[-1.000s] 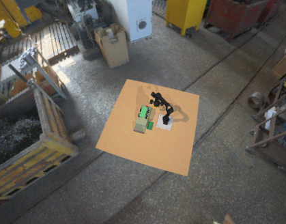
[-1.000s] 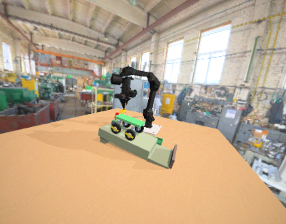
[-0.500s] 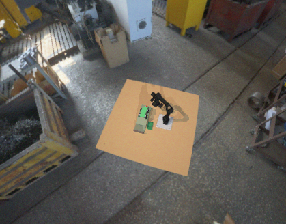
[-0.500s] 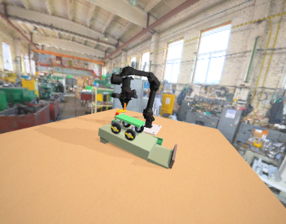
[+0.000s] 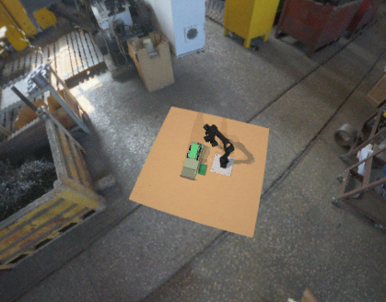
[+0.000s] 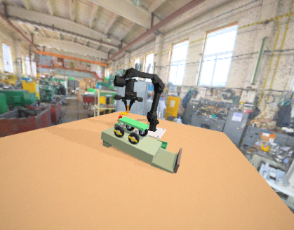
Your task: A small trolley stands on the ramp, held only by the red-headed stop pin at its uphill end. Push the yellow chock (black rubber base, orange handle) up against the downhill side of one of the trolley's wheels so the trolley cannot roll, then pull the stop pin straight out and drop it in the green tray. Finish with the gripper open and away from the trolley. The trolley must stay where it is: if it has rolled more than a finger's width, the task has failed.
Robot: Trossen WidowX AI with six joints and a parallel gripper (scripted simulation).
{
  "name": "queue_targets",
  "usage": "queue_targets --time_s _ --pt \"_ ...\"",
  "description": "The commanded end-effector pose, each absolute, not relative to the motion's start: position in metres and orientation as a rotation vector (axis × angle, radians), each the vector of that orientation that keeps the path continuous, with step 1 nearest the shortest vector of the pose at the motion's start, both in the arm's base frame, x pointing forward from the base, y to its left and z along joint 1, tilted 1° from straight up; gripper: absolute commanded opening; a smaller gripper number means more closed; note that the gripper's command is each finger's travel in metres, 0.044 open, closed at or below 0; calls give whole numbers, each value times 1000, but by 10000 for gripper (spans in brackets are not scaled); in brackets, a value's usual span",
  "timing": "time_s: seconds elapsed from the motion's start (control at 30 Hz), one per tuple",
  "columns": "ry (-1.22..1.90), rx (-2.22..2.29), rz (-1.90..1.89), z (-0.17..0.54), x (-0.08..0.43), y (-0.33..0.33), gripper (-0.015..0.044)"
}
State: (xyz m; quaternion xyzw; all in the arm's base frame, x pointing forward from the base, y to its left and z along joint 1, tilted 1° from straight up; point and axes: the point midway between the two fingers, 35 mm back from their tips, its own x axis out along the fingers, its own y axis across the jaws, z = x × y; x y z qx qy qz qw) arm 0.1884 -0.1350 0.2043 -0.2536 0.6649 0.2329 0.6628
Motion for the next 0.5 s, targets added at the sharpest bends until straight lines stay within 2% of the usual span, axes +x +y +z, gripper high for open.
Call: queue_targets --time_s 0.0,0.47 --pt "1530 -457 413 204 188 -135 0" --pt "1567 -81 42 204 188 -135 0"
